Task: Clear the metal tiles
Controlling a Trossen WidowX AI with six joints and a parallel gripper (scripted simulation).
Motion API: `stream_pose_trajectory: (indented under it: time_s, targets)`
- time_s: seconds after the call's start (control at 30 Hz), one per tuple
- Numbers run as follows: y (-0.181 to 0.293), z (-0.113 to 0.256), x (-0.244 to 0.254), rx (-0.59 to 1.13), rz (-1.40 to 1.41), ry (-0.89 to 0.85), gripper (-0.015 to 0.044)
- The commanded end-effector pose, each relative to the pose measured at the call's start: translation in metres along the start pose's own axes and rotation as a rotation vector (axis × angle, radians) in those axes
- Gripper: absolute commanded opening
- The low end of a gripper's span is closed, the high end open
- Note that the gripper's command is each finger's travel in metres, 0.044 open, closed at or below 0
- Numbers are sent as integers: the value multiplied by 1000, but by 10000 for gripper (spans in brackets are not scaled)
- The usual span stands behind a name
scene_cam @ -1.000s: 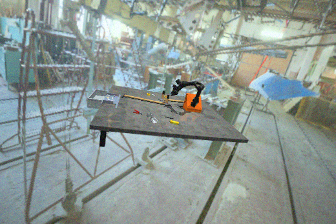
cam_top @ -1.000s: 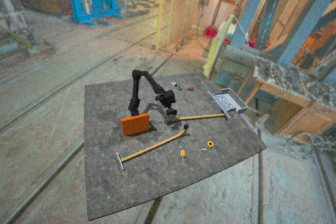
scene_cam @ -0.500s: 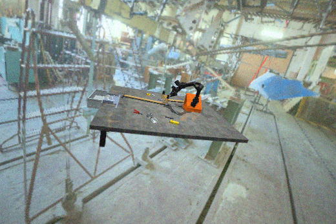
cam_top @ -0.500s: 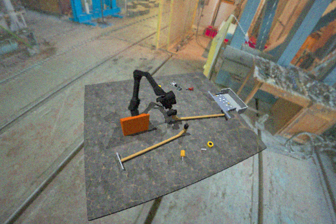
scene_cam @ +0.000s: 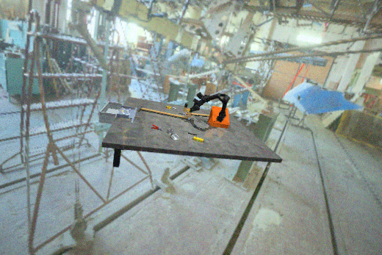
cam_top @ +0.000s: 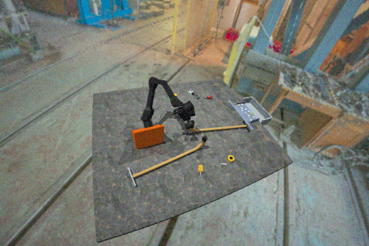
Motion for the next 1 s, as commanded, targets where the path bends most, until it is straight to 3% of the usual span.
stream_pose_trajectory:
  time_s: [0.0, 0.8, 0.97]
  targets:
    - [1, -8, -1, 4, -10, 3, 440]
    - [4, -44, 1, 0, -11, -5, 440]
    - [2, -40, 2, -2, -1, -8, 309]
Point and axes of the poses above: the point midway between the two fingers, 35 mm back from their tips, its own z axis back along the fingers, its own x axis across the jaws, y = z × x, the point moved 7 cm from there along z, back along the fingers, and after that the axes turned 6 degrees about -z, right-handed, at the moved point
